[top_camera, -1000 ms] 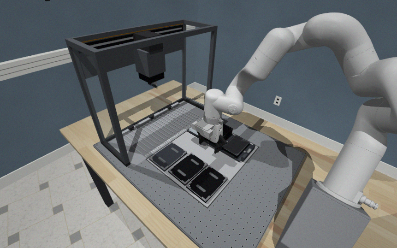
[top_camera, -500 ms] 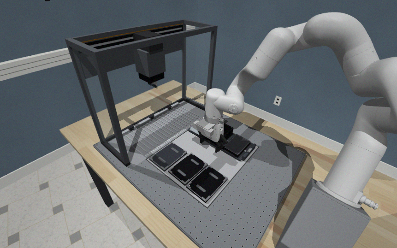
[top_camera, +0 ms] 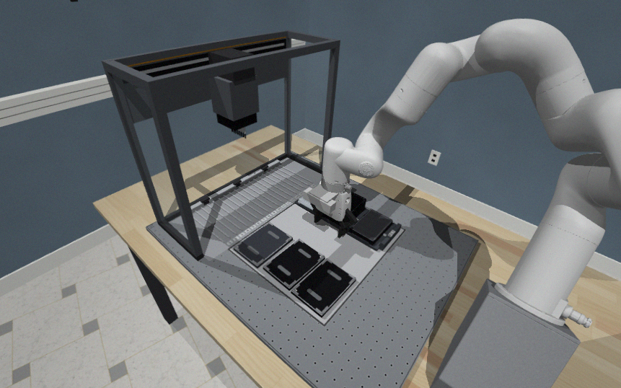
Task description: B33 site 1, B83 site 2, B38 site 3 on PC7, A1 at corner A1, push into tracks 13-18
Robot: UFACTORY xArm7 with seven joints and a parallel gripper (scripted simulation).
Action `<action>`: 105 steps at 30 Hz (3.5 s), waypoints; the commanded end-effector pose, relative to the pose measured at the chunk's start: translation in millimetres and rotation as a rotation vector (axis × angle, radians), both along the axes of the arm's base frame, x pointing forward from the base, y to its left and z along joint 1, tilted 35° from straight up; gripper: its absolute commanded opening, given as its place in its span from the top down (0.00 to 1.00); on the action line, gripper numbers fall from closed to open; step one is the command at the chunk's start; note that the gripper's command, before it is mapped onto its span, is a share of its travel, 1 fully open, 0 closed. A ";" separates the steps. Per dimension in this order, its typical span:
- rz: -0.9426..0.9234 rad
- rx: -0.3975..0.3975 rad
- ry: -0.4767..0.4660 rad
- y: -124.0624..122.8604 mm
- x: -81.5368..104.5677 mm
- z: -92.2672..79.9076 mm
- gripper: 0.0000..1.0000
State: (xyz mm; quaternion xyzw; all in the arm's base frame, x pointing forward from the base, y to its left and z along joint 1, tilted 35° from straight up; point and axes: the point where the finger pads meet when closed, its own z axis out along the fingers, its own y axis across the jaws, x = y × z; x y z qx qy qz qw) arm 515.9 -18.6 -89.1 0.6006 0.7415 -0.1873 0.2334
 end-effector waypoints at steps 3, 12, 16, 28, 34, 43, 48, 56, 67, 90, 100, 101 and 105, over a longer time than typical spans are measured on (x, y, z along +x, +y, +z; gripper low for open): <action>0.002 0.002 -0.003 -0.5 1.8 2.4 0.00; 0.002 0.002 -0.003 -4.2 2.6 5.0 0.00; 0.002 0.002 -0.003 -5.0 2.8 5.6 0.00; 0.002 0.002 -0.003 -9.8 3.8 9.0 0.00; 0.002 0.002 -0.003 -11.4 4.1 10.2 0.00; 0.002 0.002 -0.003 -15.0 4.9 12.7 0.00; 0.002 0.002 -0.003 -16.3 5.2 13.6 0.00; 0.002 0.001 -0.003 -16.9 5.3 14.0 0.00; 0.002 0.001 -0.003 -16.9 5.3 14.0 0.00; 0.002 0.002 -0.003 -8.8 3.5 8.3 0.00; 0.002 0.002 -0.003 -1.4 2.0 19.2 0.00; 0.002 0.002 -0.003 -0.5 1.7 20.7 0.00; 0.002 0.002 -0.003 3.3 0.9 26.1 0.00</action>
